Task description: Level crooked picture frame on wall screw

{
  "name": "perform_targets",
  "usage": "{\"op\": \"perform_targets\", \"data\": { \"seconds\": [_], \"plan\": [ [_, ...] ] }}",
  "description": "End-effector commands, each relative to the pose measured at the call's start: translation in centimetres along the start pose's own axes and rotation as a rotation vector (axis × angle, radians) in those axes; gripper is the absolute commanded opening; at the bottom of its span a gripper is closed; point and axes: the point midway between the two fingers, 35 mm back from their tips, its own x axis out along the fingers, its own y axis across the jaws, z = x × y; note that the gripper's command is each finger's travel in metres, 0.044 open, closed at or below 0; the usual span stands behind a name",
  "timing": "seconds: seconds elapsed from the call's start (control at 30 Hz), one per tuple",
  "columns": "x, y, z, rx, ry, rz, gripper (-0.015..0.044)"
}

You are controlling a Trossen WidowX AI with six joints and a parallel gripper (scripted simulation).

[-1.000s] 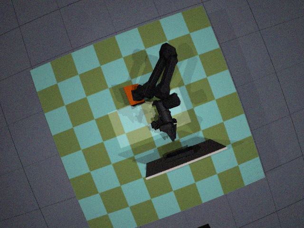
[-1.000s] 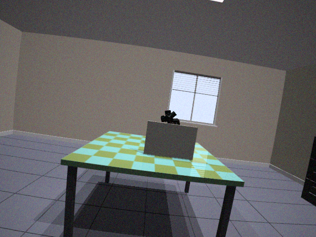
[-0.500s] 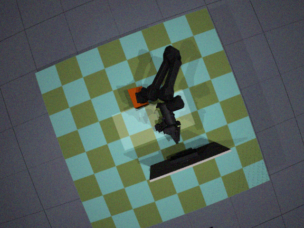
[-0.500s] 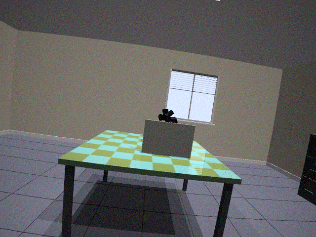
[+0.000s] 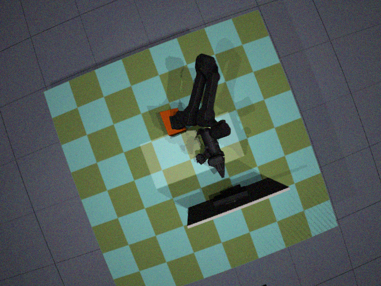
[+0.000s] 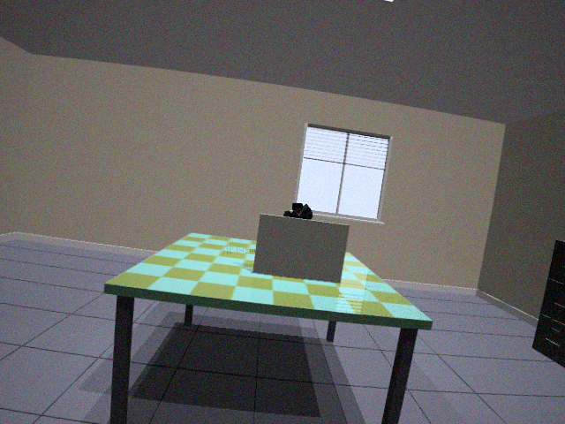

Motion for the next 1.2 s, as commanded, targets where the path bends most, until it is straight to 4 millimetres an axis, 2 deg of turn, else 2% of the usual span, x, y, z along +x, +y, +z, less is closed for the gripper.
{"op": "perform_targets", "data": {
  "seconds": [0.0,0.3,0.37,0.57,0.77,0.9,1.17],
  "plan": [
    [-0.2,-0.9,0.1,-0.037,0.000,0.012,0.0260],
    [-0.2,-1.0,0.1,-0.037,-0.001,0.012,0.0260],
    [0.1,-1.9,0.2,-0.035,-0.006,0.008,0.0260],
    [0.4,-6.4,0.6,-0.035,-0.030,-0.008,0.0260],
    [0.6,-6.8,0.5,-0.036,-0.032,-0.009,0.0260],
    [2.1,-6.5,0.1,-0.035,-0.025,-0.004,0.0260],
    [6.9,-6.6,0.3,-0.034,-0.003,0.011,0.0260]
  ]
}}
